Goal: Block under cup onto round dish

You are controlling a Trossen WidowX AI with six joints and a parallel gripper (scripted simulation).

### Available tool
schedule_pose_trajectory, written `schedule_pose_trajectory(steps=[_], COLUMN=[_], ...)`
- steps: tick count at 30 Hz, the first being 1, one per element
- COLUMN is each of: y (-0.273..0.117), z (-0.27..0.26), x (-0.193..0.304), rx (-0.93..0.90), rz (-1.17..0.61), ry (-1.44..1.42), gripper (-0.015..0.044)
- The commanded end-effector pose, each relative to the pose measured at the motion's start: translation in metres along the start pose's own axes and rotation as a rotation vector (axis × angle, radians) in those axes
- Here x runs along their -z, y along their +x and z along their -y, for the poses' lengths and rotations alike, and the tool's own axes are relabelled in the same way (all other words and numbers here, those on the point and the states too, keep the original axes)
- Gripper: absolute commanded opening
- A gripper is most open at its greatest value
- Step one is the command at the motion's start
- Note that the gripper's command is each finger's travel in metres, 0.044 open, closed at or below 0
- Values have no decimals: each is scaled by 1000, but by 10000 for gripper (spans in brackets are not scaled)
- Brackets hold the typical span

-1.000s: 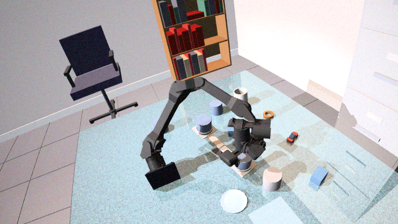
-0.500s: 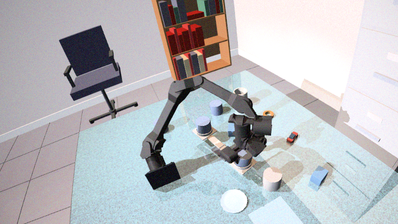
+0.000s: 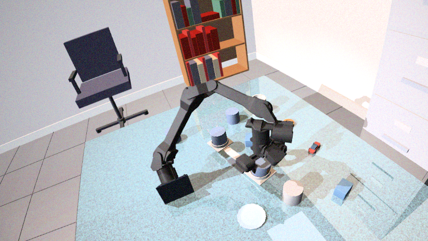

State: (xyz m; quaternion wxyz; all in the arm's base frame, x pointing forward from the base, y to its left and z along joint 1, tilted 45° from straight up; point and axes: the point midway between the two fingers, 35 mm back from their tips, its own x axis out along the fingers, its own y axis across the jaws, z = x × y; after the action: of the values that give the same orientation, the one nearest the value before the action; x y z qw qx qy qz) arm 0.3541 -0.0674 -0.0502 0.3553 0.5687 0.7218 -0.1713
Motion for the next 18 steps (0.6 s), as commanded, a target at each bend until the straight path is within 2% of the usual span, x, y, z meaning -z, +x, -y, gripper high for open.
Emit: schedule_pose_trajectory(steps=[1, 18], y=[-11, -33], z=[-2, -2], x=[-6, -6], rx=[-18, -20], rz=[21, 22], ry=[-5, 8], gripper=[0, 0])
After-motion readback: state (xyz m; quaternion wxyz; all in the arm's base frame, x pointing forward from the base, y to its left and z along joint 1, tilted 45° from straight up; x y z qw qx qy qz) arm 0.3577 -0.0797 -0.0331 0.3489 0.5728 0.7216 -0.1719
